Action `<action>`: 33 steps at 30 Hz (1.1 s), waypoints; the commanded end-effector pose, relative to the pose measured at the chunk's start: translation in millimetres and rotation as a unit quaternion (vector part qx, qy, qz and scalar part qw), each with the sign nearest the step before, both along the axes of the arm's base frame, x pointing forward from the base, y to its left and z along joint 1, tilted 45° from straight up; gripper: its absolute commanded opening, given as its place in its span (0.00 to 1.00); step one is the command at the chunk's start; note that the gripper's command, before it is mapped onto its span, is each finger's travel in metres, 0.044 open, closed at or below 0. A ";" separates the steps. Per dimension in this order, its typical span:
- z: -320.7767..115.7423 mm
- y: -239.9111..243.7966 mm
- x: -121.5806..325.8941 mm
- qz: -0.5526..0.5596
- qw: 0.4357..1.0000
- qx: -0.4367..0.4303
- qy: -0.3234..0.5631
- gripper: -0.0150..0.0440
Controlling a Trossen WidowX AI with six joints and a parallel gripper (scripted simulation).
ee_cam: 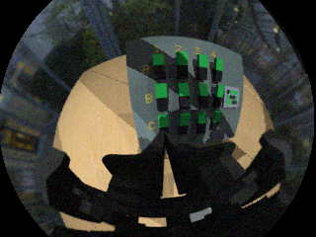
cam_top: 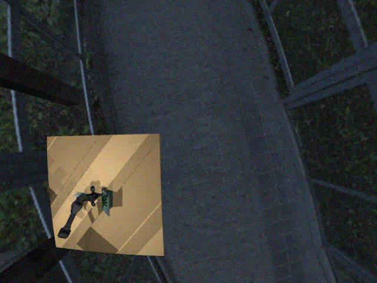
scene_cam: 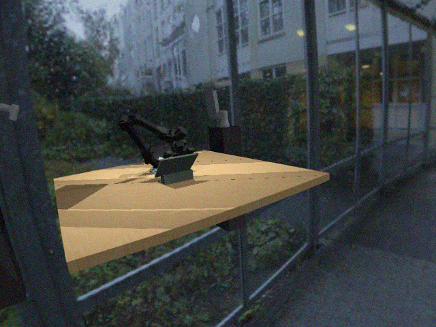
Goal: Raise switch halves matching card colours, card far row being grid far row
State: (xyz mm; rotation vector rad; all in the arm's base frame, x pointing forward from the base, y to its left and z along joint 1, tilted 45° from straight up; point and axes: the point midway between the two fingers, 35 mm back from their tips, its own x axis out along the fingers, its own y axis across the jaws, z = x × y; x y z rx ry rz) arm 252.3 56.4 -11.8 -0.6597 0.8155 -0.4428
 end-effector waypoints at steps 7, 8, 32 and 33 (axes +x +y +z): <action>1.3 4.1 -2.7 0.000 1.000 0.002 0.003 0.25; 3.7 9.4 -6.6 0.000 1.000 0.003 0.006 0.25; 105.2 -18.8 -32.6 -0.008 1.000 -0.004 0.014 0.25; 105.2 -18.8 -32.6 -0.008 1.000 -0.004 0.014 0.25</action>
